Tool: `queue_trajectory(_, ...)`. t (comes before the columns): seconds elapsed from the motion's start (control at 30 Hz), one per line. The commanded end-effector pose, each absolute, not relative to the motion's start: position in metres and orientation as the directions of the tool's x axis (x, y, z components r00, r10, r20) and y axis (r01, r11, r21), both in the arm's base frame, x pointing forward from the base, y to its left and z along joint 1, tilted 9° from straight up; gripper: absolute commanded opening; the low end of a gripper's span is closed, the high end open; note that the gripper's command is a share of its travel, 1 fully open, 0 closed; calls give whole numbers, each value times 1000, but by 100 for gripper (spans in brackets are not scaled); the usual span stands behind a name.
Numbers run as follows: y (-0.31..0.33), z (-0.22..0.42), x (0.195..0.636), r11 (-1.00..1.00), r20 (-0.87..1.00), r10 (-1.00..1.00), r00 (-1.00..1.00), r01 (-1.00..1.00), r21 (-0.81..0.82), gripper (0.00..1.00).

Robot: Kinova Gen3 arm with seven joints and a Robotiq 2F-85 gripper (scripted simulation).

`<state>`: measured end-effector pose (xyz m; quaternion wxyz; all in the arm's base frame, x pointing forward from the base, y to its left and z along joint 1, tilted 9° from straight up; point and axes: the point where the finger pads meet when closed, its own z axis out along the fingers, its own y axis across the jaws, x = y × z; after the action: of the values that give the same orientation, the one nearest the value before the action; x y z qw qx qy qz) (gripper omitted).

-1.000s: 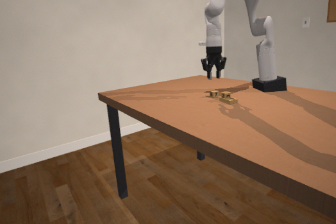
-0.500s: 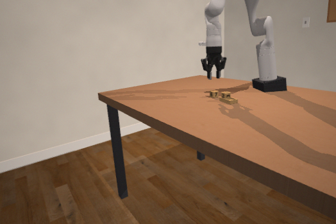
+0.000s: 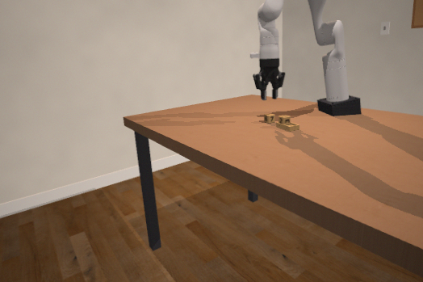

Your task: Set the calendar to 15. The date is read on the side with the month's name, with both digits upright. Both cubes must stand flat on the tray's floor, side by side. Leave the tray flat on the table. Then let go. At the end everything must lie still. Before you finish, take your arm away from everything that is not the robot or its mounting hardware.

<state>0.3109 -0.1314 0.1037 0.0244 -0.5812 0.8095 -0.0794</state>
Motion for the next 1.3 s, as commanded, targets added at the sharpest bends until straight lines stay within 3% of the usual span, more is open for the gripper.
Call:
queue_trajectory(0.0,-132,103,311,313,53,-945,-324,-937,-157,48)
queue_trajectory(1.27,-135,60,317,313,53,-944,-324,-937,-156,48)
